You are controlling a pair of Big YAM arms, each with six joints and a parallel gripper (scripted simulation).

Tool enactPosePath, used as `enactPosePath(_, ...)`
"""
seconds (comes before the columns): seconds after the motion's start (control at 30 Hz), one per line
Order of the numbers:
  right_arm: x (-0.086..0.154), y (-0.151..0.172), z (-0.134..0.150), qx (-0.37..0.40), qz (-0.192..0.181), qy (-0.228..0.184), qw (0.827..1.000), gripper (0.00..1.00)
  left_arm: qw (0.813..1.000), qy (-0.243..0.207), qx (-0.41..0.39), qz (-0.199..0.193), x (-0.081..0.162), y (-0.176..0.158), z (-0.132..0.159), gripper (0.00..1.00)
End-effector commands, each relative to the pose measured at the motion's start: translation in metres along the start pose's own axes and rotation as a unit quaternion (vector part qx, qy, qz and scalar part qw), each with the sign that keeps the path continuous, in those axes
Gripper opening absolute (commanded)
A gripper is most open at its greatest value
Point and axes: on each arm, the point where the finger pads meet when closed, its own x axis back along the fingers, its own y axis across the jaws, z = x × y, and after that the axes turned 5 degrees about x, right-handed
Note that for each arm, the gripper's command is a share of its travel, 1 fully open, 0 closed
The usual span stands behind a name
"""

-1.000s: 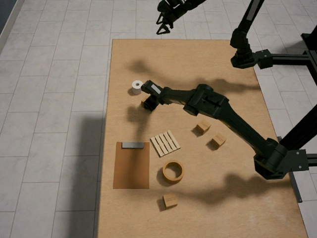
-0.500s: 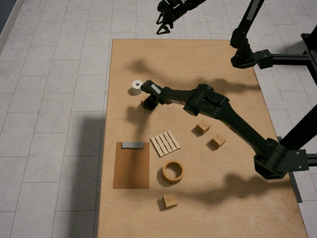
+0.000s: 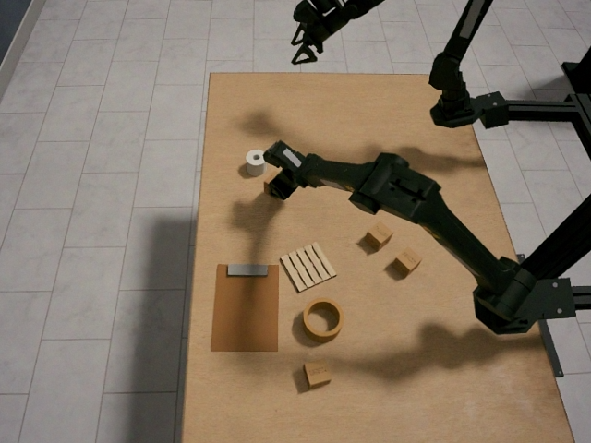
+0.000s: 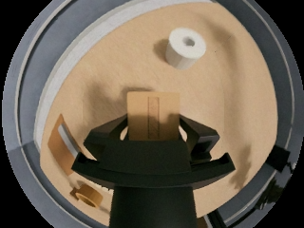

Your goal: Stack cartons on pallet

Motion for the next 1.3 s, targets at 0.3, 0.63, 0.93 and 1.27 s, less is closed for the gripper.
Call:
enactPosePath(0.3,0.001,-0.002,-0.013,0.007,0.001,-0.009,1.000,1.00,1.000,-0.008,0.010,0.006,0.122,0.014,0.010,0.50)
enactPosePath(0.63,0.001,-0.002,-0.013,0.007,0.001,-0.009,1.000,1.00,1.000,-0.005,0.010,0.006,0.299,0.057,0.055,0.50)
enactPosePath(0.93,0.001,-0.002,-0.013,0.007,0.001,-0.009,1.000,1.00,1.000,-0.006,0.008,0.005,0.366,0.074,0.071,0.50)
enactPosePath(1.27,0.001,-0.002,-0.013,0.007,0.001,-0.009,1.000,1.00,1.000,-0.010,0.007,0.000,0.393,0.087,0.061,0.50)
